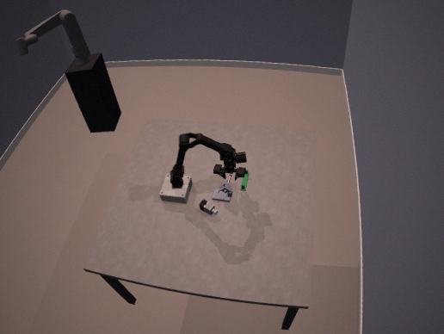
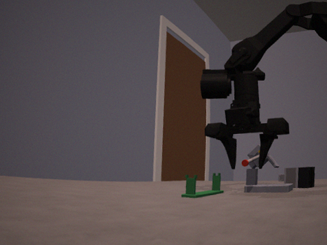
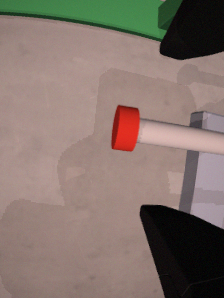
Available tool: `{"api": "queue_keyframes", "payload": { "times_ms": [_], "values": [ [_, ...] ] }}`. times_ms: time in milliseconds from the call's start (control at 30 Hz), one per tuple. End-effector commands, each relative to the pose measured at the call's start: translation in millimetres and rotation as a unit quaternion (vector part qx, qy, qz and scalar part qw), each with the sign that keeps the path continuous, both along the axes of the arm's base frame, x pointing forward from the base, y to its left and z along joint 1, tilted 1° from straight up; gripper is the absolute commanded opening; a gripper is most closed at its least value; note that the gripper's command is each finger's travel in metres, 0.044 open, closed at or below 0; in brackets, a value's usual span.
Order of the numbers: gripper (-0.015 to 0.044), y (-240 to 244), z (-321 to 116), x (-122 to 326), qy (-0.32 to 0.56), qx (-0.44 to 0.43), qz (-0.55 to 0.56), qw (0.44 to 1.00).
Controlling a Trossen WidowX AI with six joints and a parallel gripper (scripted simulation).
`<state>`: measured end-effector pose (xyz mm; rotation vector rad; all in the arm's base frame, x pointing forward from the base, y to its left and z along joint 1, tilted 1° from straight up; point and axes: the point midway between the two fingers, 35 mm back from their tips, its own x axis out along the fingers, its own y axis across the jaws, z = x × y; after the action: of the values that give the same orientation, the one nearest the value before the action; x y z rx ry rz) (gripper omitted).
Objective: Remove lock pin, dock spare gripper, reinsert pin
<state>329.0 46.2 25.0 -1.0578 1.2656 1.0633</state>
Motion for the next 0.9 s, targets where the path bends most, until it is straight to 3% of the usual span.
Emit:
{"api": "queue_keyframes", "payload": {
  "times_ms": [0,333,700,867],
  "values": [
    [0.03,-0.7,-9.3,-3.0,0.004,-0.003,-0.002,1.0],
    [0.03,-0.7,-10.4,-3.1,0.004,-0.003,-0.002,1.0],
    [0.0011,-0.7,-10.4,-3.1,0.004,-0.003,-0.002,1.0],
    [0.0,-0.7,-10.4,-3.1,0.004,-0.003,-0.002,1.0]
  ]
}}
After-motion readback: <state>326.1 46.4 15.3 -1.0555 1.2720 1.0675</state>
